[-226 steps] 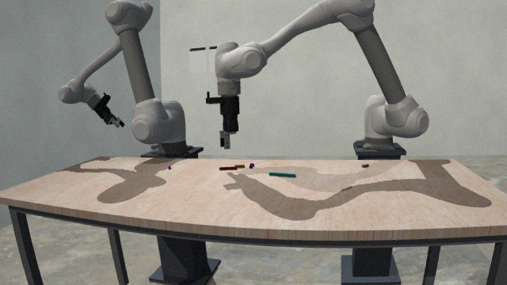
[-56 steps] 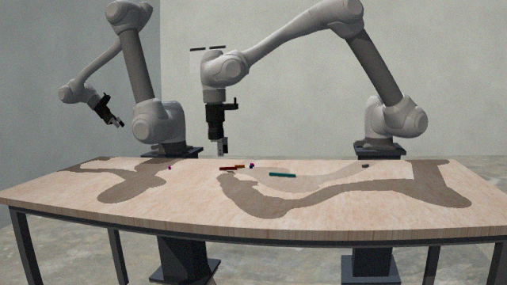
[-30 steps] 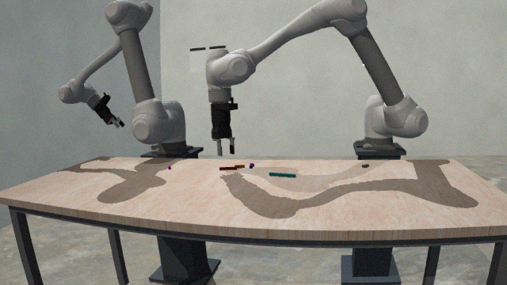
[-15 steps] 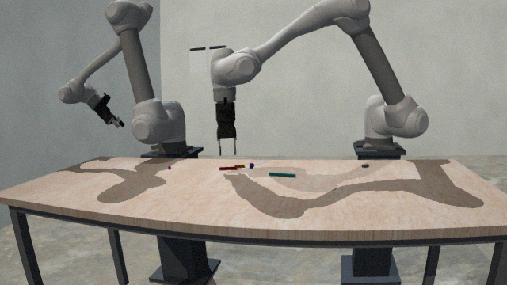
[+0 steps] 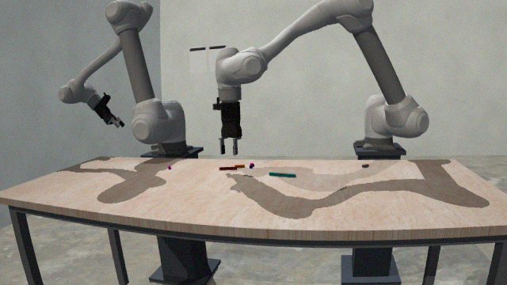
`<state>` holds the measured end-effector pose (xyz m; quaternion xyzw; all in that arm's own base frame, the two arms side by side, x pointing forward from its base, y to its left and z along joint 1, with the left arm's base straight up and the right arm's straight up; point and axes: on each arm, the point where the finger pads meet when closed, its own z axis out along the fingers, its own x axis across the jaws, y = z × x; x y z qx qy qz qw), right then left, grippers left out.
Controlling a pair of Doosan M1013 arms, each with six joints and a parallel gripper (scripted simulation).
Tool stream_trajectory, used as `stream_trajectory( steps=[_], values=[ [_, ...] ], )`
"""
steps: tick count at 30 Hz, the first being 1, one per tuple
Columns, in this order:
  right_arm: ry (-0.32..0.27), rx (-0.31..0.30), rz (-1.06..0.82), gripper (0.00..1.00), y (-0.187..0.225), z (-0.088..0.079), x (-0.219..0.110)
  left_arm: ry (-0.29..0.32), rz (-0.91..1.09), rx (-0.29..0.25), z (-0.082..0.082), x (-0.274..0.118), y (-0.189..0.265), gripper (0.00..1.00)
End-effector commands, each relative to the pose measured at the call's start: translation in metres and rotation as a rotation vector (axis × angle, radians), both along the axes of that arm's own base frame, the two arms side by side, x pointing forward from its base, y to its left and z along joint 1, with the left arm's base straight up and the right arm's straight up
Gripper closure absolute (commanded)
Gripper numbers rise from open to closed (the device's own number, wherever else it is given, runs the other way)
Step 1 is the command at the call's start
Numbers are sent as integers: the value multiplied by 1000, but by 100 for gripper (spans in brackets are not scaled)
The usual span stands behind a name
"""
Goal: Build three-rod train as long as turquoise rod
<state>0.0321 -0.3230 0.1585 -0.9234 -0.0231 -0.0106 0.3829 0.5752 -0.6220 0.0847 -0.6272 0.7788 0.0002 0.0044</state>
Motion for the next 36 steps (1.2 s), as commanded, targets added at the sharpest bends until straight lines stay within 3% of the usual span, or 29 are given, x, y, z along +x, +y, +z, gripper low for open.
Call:
stream_trajectory(
  steps=[1,11,13,36],
  values=[
    [0,-1,0,0,0,0,0,6,-167,-6,2,-1,1,0],
    [0,-1,0,0,0,0,0,7,-566,-5,2,-10,7,0],
    [0,-1,0,0,0,0,0,7,-566,-5,2,-10,7,0],
    [0,-1,0,0,0,0,0,8,-1505,0,3,-38,31,0]
  ],
)
